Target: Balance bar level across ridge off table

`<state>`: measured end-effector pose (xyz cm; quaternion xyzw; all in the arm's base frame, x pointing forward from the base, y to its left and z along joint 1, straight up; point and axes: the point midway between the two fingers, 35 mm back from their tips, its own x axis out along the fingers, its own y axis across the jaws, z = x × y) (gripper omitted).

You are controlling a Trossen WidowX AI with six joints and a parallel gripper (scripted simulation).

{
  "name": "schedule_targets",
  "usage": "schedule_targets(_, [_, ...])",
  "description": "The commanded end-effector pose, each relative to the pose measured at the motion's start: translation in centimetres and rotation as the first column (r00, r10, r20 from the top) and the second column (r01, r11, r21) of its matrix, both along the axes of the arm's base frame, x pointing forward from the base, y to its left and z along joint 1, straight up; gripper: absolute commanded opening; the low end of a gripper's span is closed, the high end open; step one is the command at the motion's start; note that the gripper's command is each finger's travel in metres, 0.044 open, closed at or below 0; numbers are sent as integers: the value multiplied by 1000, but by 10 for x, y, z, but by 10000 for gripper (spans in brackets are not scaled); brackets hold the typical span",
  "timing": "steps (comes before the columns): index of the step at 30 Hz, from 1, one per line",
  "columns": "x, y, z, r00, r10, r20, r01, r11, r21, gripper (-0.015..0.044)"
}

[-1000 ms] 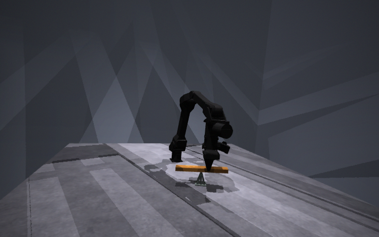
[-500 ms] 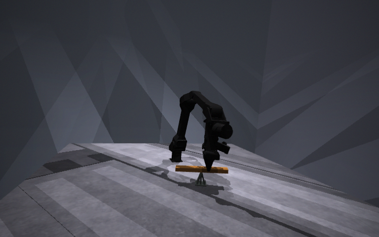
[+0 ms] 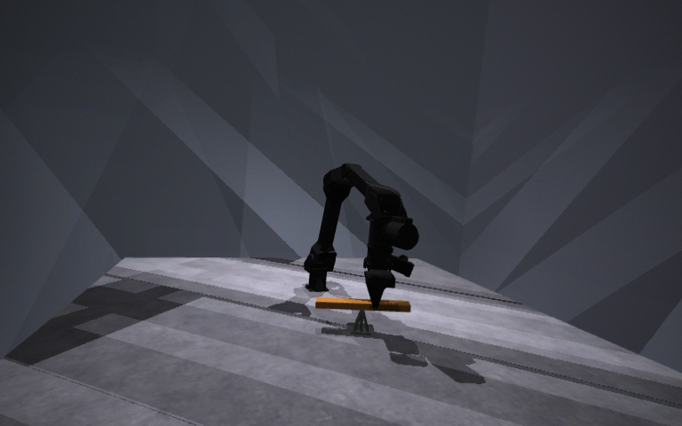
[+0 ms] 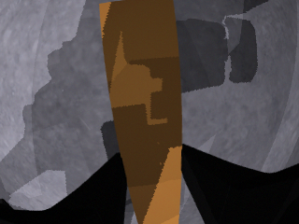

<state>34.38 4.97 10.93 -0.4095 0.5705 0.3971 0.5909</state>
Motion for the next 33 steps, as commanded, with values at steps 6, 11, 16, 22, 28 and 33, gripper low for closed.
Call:
schedule_targets(6, [0, 0, -2, 1000, 3, 0, -3, 1000, 3, 0])
schedule_targets(11, [0, 0, -2, 1000, 3, 0, -3, 1000, 3, 0])
schedule_targets(16, [0, 1, -2, 1000, 3, 0, -3, 1000, 3, 0])
schedule_targets(22, [0, 1, -3, 1000, 3, 0, -3, 1000, 3, 0])
schedule_targets(28, [0, 1, -3, 1000, 3, 0, -3, 1000, 3, 0])
schedule_targets(33, [0, 1, -4, 1000, 3, 0, -3, 1000, 3, 0])
